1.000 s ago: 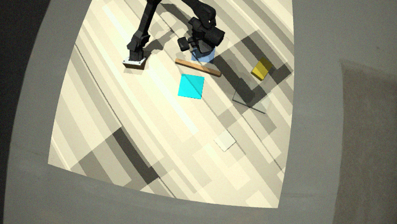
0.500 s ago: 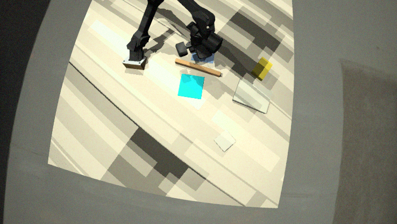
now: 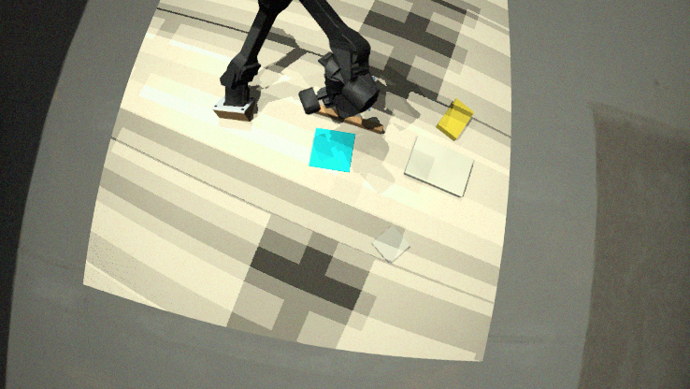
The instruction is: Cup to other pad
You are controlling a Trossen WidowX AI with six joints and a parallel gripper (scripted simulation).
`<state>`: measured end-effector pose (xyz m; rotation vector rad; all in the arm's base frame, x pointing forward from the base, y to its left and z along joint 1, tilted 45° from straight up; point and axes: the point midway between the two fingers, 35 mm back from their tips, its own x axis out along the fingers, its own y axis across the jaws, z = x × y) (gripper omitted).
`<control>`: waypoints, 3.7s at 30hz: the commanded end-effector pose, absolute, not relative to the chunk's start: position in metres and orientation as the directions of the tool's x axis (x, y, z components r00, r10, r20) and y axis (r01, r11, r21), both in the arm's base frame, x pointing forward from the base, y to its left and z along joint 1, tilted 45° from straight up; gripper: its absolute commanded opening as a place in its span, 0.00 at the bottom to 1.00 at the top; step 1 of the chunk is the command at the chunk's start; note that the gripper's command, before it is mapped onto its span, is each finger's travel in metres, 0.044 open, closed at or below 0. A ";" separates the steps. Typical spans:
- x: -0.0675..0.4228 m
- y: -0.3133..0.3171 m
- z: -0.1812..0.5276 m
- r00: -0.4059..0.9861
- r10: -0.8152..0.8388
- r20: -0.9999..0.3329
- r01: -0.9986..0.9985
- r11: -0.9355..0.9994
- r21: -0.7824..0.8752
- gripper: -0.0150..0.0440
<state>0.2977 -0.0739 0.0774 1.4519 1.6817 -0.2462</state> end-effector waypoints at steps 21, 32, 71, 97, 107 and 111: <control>0.282 -0.126 0.027 0.064 0.697 -0.714 0.876 0.304 0.375 0.25; 0.275 -0.147 0.007 0.064 0.696 -0.715 0.876 0.305 0.375 0.25; 0.275 -0.136 -0.031 0.065 0.696 -0.715 0.875 0.305 0.376 0.25; 0.276 -0.125 -0.042 0.062 0.692 -0.719 0.872 0.313 0.376 0.25; 0.276 -0.125 -0.042 0.062 0.692 -0.719 0.872 0.313 0.376 0.50; 0.276 -0.126 -0.042 0.062 0.692 -0.719 0.872 0.313 0.376 0.50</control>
